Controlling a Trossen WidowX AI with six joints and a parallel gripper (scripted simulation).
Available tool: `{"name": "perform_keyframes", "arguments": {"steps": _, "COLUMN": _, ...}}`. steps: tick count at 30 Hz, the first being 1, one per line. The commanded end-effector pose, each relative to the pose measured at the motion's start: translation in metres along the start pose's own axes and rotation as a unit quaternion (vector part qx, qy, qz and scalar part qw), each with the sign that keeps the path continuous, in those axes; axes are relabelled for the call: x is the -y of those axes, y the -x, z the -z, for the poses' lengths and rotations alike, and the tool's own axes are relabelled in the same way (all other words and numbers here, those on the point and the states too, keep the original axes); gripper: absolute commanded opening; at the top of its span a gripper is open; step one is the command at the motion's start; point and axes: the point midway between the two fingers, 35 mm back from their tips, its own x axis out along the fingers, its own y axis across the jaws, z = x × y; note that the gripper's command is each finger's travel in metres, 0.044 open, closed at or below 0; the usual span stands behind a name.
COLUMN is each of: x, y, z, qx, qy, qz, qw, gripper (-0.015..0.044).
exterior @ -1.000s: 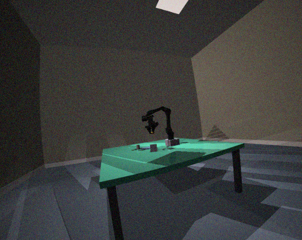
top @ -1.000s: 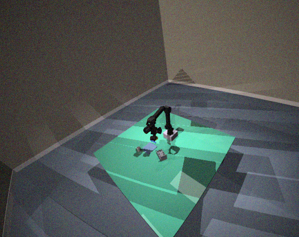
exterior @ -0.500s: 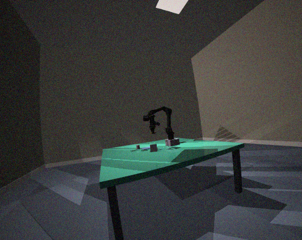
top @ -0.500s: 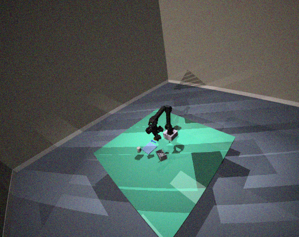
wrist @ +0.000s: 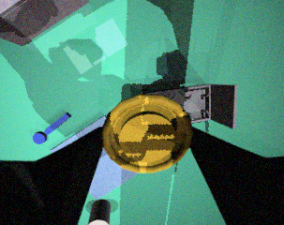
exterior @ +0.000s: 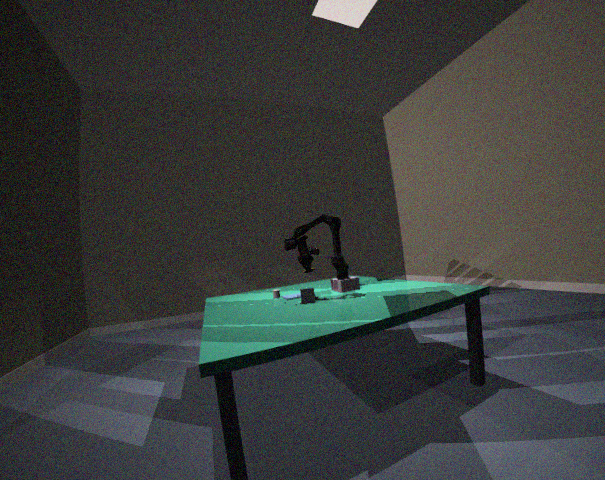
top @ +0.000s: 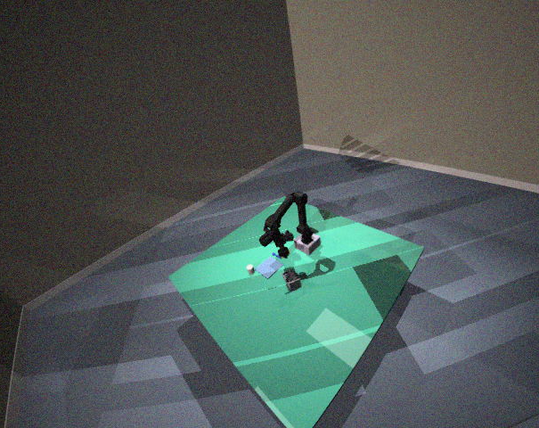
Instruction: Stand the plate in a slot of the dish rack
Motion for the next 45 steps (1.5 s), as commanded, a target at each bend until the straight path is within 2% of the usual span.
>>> {"name": "perform_keyframes", "arguments": {"steps": 1, "x": -0.003, "y": -0.013, "z": 0.001, "qx": 0.035, "qy": -0.038, "qz": 0.022, "qw": 0.998, "gripper": 0.0000}}
{"name": "perform_keyframes", "arguments": {"steps": 11, "x": -0.005, "y": -0.037, "z": 0.002, "qx": 0.117, "qy": -0.121, "qz": 0.085, "qw": 0.982, "gripper": 0.0000}}
{"name": "perform_keyframes", "arguments": {"steps": 22, "x": -0.004, "y": -0.057, "z": 0.002, "qx": 0.214, "qy": -0.227, "qz": 0.174, "qw": 0.934, "gripper": 0.0000}}
{"name": "perform_keyframes", "arguments": {"steps": 33, "x": -0.005, "y": -0.070, "z": 0.008, "qx": 0.297, "qy": -0.332, "qz": 0.266, "qw": 0.855, "gripper": 0.0000}}
{"name": "perform_keyframes", "arguments": {"steps": 45, "x": -0.010, "y": -0.075, "z": 0.019, "qx": 0.366, "qy": -0.434, "qz": 0.365, "qw": 0.738, "gripper": 0.0000}}
